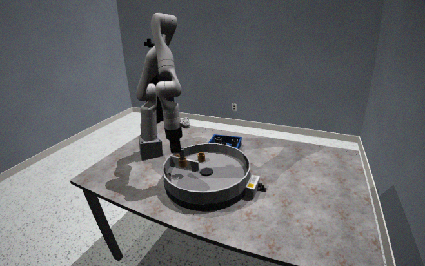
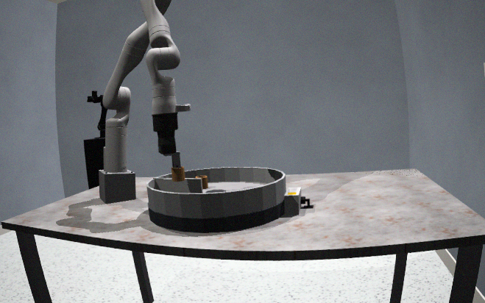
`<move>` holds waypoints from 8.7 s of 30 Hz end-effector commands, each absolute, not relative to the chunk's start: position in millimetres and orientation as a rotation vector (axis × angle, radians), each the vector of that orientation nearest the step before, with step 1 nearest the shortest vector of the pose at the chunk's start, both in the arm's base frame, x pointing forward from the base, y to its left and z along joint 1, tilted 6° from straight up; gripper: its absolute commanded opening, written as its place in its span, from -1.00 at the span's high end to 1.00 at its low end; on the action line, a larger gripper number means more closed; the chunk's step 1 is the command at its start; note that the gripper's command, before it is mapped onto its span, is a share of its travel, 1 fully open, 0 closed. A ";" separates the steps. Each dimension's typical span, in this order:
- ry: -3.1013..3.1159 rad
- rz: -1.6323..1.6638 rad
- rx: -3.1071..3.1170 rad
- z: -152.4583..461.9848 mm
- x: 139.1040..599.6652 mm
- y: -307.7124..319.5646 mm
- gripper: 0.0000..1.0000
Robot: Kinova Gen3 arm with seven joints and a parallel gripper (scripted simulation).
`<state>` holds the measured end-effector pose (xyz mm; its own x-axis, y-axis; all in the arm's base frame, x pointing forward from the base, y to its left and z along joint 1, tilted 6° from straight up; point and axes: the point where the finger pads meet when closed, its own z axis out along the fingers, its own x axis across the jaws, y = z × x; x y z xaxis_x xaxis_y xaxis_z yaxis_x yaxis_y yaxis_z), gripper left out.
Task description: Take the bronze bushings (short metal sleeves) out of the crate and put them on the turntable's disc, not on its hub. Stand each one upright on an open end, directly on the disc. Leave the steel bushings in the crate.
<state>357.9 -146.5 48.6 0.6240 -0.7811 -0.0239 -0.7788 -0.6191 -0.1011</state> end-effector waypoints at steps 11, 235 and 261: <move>1.320 -0.037 -2.738 48.8 358.4 -146.8 1.00; 1.320 -0.037 -2.738 54.0 358.1 -147.2 0.25; 1.320 -0.037 -2.738 55.9 357.9 -147.4 -1.00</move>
<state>357.1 -146.9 53.9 0.6238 -0.7811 -0.0253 -0.7790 -0.6189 -0.1004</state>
